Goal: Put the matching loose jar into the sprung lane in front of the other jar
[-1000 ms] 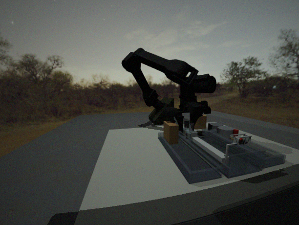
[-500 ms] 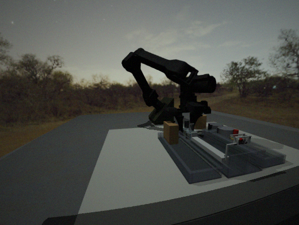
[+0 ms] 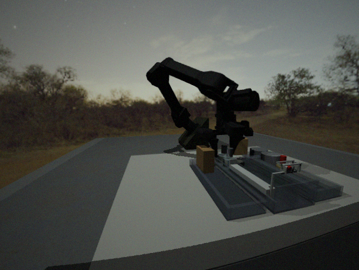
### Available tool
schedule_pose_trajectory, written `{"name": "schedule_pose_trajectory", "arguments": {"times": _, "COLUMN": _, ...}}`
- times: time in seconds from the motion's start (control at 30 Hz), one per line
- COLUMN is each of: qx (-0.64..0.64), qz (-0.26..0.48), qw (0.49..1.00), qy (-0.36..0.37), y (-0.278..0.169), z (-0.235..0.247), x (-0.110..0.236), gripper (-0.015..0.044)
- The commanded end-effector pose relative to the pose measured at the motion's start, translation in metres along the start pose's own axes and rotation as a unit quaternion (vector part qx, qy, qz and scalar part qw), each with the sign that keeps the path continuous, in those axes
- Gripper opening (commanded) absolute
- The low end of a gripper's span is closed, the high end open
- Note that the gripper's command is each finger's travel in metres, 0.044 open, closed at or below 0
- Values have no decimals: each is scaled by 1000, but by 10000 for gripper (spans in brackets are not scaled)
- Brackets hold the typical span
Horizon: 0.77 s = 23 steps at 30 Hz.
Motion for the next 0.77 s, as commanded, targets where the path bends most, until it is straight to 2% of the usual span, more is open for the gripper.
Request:
{"name": "schedule_pose_trajectory", "arguments": {"times": 0.0, "qx": -3, "qz": -2, "qw": 1000, "qy": 1, "y": 1, "z": 0, "x": 10, "gripper": 288}}
{"name": "schedule_pose_trajectory", "arguments": {"times": 0.37, "qx": -3, "qz": -2, "qw": 1000, "qy": 1, "y": -2, "z": 1, "x": 19, "gripper": 288}}
{"name": "schedule_pose_trajectory", "arguments": {"times": 0.73, "qx": -2, "qz": -1, "qw": 1000, "qy": 2, "y": -39, "z": 2, "x": 21, "gripper": 288}}
Point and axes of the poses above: the point midway between the two fingers, 35 mm back from their tips, its own x axis back along the fingers, its own z axis across the jaws, y = z × x, the point moved 2 cm from there along x, back along the fingers, and after that the axes turned 2 degrees about -x, right-handed, at the moved point
